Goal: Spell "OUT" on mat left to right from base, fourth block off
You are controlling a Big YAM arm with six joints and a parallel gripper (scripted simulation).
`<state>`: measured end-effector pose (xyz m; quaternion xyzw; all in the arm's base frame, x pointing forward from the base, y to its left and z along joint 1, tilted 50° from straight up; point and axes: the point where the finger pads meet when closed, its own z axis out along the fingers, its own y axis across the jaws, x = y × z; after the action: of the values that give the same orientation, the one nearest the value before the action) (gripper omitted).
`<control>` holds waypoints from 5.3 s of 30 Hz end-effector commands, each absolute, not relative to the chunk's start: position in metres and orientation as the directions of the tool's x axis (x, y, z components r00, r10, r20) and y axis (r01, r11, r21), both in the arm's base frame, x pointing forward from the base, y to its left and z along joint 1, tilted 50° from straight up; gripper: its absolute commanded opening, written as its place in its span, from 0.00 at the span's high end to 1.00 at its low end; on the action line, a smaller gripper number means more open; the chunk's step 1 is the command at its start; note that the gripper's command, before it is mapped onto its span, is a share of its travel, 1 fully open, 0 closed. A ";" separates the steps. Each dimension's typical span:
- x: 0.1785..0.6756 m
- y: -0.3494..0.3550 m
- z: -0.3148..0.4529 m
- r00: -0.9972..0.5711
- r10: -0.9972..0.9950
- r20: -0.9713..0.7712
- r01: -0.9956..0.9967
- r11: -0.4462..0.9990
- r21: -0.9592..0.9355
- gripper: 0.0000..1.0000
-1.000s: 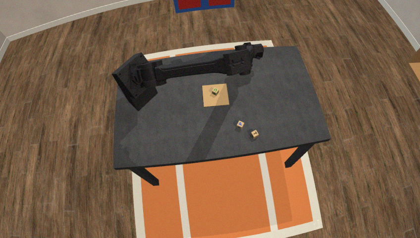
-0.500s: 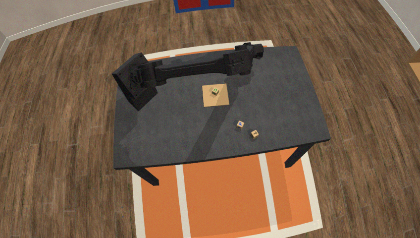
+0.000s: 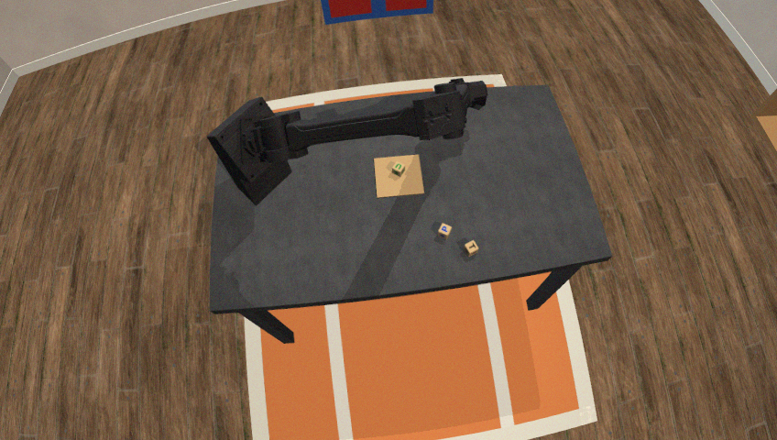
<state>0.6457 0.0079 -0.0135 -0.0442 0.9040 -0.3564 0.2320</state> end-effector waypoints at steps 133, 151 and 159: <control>0.646 0.027 0.004 -0.873 -0.261 -0.412 0.087 0.748 -0.658 0.05; 0.633 0.047 0.016 -0.872 -0.270 -0.408 0.077 0.748 -0.659 0.05; 0.629 0.039 0.023 -0.878 -0.250 -0.408 0.093 0.746 -0.659 0.05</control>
<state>0.6310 0.0335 0.0053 -0.0519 0.9032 -0.3567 0.2331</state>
